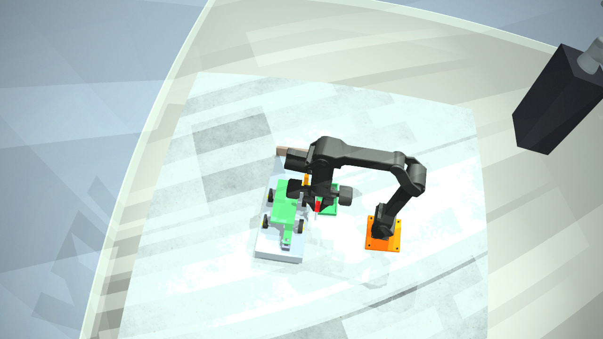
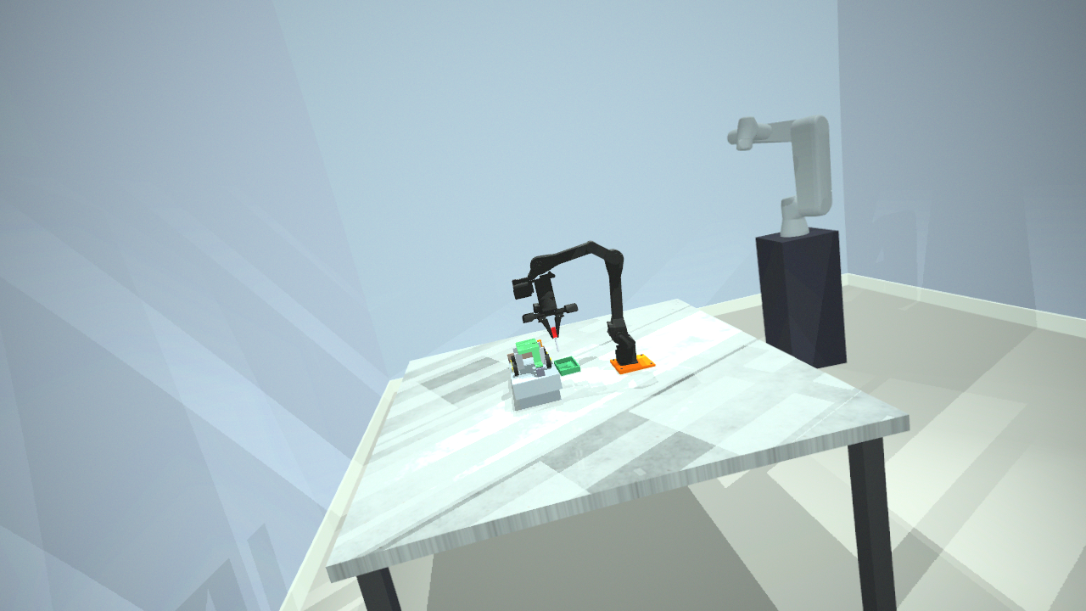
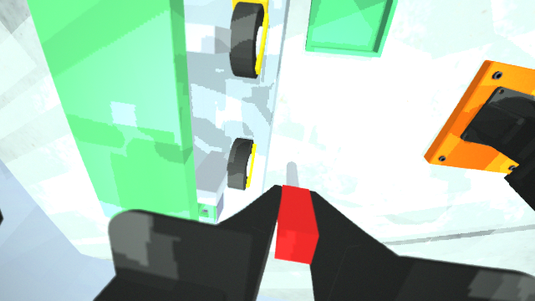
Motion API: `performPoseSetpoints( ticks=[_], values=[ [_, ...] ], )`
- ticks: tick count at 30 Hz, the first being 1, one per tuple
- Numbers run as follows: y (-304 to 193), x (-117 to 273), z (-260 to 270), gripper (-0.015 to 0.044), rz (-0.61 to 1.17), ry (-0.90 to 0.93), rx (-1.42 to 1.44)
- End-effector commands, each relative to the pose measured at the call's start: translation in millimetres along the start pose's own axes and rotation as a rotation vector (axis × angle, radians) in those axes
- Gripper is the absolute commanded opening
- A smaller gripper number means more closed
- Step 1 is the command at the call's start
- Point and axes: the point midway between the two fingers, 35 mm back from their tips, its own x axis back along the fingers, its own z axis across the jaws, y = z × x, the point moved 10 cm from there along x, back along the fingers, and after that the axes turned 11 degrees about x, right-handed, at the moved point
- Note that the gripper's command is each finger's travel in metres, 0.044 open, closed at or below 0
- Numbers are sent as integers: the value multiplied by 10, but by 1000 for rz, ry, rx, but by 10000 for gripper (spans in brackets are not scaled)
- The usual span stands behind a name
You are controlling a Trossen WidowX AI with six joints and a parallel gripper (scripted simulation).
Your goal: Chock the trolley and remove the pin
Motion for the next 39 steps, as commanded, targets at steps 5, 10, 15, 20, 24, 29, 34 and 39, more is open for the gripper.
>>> performPoseSetpoints(
  ticks=[5, 10, 15, 20, 24, 29, 34, 39],
  values=[
    [304, 32, -68, 0, -3, -6, 0],
    [502, 52, -118, 0, -4, -7, 0],
    [700, 71, -169, 0, -6, -7, -1],
    [897, 90, -224, 0, -7, -7, -1],
    [1053, 110, -265, 0, -9, -8, -1],
    [1121, 120, -284, 0, -9, -8, -1],
    [1092, 117, -286, 0, -30, -5, -101],
    [1049, 113, -289, 0, -62, 2, -255]
  ],
)
